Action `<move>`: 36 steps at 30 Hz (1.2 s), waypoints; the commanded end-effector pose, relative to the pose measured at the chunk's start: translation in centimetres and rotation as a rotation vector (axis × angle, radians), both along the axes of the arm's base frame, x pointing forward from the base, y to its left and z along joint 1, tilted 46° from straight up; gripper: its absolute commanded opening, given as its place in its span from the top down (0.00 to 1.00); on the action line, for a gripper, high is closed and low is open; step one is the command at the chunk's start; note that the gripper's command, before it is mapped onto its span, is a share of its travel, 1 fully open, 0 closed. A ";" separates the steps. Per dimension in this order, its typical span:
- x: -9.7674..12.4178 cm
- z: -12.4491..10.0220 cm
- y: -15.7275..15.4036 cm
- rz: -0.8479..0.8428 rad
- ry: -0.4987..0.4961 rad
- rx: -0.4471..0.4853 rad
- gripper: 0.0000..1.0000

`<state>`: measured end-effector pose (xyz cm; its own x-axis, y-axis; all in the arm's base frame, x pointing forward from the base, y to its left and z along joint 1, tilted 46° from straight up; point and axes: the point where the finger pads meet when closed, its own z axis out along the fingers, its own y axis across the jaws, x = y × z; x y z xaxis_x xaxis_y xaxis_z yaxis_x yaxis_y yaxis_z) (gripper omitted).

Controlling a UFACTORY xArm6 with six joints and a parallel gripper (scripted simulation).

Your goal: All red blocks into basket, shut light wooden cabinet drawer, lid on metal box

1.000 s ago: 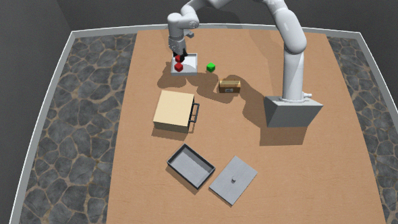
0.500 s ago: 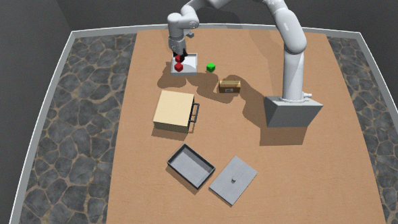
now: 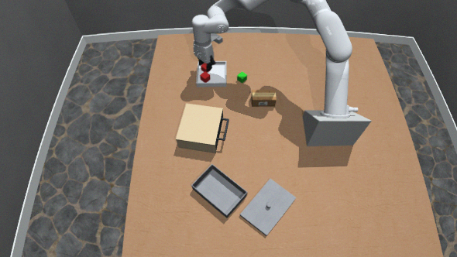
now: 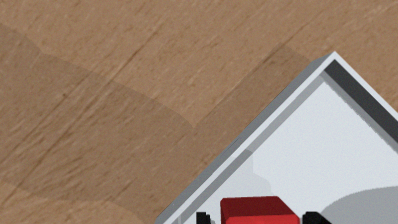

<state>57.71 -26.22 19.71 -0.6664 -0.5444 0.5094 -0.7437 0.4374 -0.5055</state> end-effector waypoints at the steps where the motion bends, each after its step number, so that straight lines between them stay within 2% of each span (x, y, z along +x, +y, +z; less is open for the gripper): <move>1: 0.1 0.2 0.1 0.002 -0.004 -0.001 0.44; 14: 0.0 1.5 1.4 0.002 -0.004 -0.001 0.44; 36: -0.4 6.9 7.0 0.002 -0.004 -0.001 0.44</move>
